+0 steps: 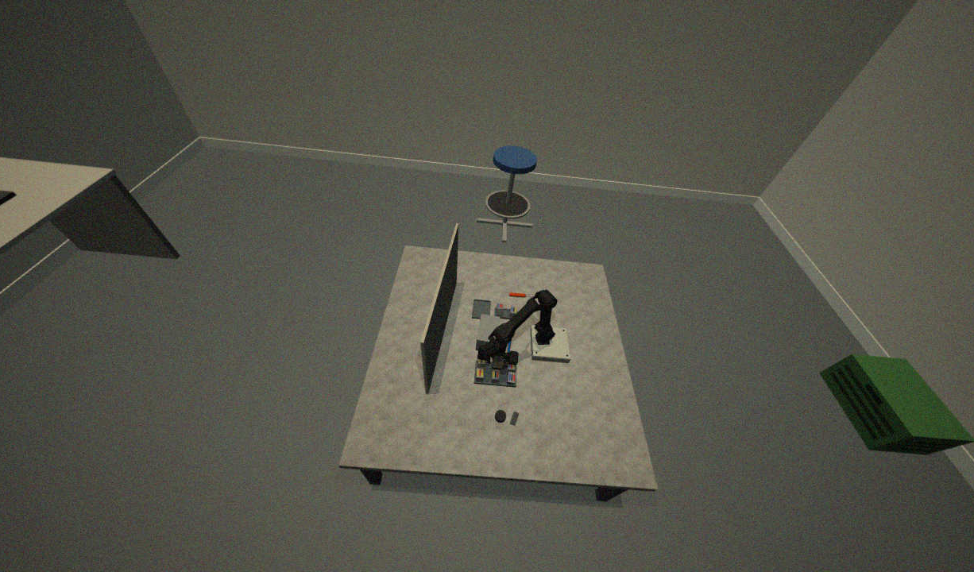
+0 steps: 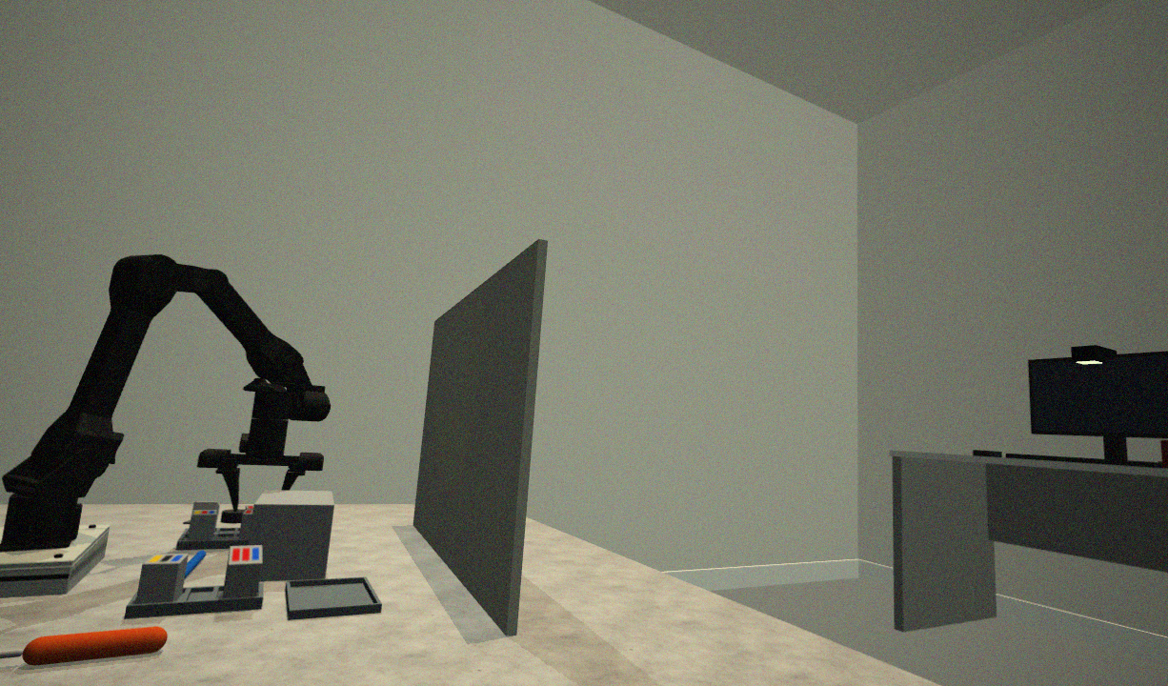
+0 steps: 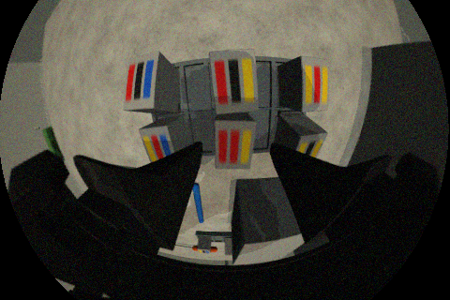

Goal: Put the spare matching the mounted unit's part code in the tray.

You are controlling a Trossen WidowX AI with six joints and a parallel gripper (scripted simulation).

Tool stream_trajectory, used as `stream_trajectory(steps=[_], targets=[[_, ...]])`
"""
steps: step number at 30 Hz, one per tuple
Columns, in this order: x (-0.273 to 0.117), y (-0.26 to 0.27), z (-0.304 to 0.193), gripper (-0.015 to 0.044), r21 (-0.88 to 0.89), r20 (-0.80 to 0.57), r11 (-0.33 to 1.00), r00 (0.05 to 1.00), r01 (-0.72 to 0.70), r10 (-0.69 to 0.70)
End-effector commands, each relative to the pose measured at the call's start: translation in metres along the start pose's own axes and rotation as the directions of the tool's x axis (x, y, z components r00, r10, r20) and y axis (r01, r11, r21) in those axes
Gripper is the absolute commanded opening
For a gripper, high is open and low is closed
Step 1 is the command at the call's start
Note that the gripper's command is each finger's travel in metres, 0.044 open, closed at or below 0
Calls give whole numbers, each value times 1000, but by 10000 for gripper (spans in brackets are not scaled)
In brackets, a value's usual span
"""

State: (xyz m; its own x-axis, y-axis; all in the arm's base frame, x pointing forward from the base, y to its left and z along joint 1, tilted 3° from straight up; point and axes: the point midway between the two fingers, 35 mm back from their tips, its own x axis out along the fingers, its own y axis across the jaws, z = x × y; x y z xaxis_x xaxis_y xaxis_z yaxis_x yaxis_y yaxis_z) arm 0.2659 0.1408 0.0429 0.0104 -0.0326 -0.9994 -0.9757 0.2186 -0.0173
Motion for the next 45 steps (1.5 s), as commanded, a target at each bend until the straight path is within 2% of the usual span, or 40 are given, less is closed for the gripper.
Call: stream_trajectory(steps=[1,24,30,36,40,45], targets=[[8,1,0,300,-4,-1,1000,1000,-3,3],[36,3,-1,300,-4,-1,1000,1000,-4,4],[35,2,-2,142,0,-3,1000,1000,-3,3],[35,2,-2,103,0,-3,1000,1000,-3,3],[35,2,-2,0,0,-3,1000,1000,-3,3],[35,2,-2,0,0,-3,1000,1000,-3,3]])
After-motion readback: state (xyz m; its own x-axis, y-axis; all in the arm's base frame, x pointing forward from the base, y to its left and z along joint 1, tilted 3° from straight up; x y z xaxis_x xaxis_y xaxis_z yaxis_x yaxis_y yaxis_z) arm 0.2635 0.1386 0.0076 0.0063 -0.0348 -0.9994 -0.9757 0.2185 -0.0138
